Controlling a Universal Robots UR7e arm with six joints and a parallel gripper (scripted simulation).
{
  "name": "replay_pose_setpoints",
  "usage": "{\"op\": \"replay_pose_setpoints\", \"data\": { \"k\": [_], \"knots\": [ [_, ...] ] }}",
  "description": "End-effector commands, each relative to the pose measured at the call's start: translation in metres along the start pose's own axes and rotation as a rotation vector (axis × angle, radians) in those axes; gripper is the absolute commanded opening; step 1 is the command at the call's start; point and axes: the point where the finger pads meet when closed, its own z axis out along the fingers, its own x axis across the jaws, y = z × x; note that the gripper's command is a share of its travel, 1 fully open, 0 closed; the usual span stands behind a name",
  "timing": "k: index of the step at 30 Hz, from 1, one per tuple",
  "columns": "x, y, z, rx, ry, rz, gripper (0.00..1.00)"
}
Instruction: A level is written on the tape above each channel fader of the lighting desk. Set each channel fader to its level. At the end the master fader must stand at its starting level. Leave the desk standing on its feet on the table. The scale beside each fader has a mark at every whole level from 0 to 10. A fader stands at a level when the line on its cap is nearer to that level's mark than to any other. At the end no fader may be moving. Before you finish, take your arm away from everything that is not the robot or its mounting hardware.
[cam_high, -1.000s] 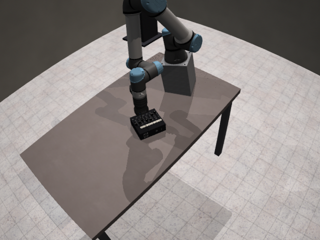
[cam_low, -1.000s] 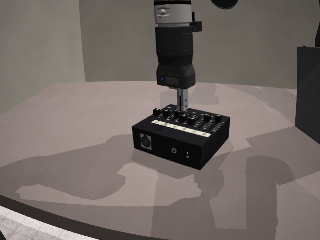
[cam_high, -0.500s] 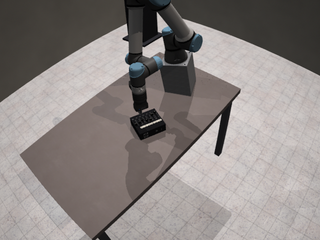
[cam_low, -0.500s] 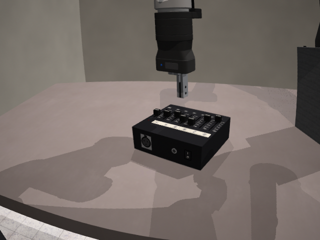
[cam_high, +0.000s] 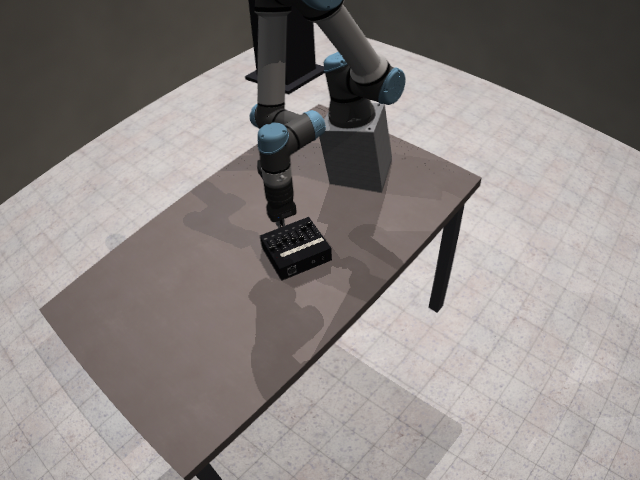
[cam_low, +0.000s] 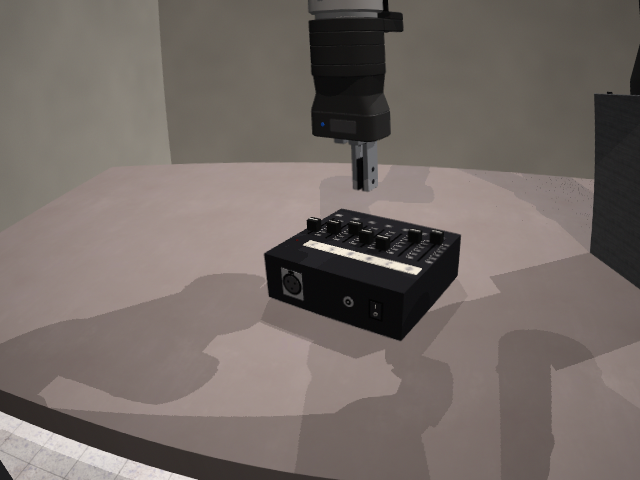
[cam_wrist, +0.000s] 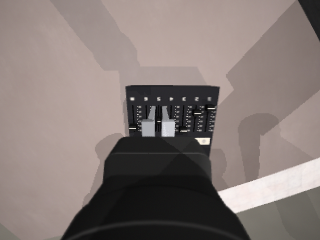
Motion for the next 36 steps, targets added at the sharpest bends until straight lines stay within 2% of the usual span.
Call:
{"op": "replay_pose_setpoints", "data": {
  "k": [1, 7, 13, 15, 25, 36],
  "knots": [
    [0.0, 0.0, -0.001, 0.0, -0.001, 0.0, 1.0],
    [0.0, 0.0, -0.012, 0.0, -0.001, 0.0, 1.0],
    [0.0, 0.0, -0.037, 0.0, -0.001, 0.0, 1.0],
    [0.0, 0.0, -0.037, 0.0, -0.001, 0.0, 1.0],
    [0.0, 0.0, -0.076, 0.0, -0.001, 0.0, 1.0],
    [0.0, 0.0, -0.081, 0.0, -0.001, 0.0, 1.0]
  ]
}}
